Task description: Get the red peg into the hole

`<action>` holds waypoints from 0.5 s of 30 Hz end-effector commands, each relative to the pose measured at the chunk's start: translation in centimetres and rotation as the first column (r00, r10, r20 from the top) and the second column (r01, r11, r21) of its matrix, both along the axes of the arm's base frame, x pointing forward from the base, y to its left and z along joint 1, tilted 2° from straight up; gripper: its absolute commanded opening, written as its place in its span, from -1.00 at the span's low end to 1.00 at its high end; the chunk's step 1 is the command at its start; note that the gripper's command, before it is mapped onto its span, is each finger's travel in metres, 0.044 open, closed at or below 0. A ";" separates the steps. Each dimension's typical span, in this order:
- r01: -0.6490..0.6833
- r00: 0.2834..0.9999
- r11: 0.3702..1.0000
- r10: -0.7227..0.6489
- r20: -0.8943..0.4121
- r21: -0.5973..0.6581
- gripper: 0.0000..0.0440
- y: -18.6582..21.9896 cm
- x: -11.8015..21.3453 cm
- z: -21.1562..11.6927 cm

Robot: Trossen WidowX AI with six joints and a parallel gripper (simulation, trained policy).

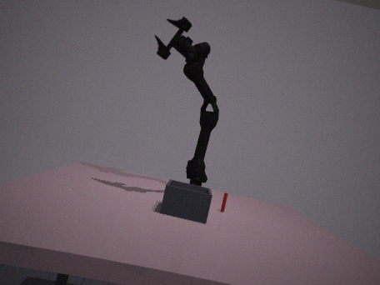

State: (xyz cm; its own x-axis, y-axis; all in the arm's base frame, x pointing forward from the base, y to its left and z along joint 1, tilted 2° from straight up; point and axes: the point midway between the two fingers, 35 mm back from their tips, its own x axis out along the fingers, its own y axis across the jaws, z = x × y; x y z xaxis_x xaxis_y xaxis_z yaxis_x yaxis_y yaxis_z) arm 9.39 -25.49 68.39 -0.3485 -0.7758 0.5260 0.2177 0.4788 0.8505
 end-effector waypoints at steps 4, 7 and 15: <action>-0.023 0.997 1.000 0.024 -0.070 0.007 1.00 -0.6 1.8 -0.6; -0.057 0.990 0.998 0.059 -0.131 0.024 1.00 -1.2 3.7 -1.4; -0.217 0.921 0.967 0.248 -0.300 0.133 1.00 -1.5 10.7 -5.1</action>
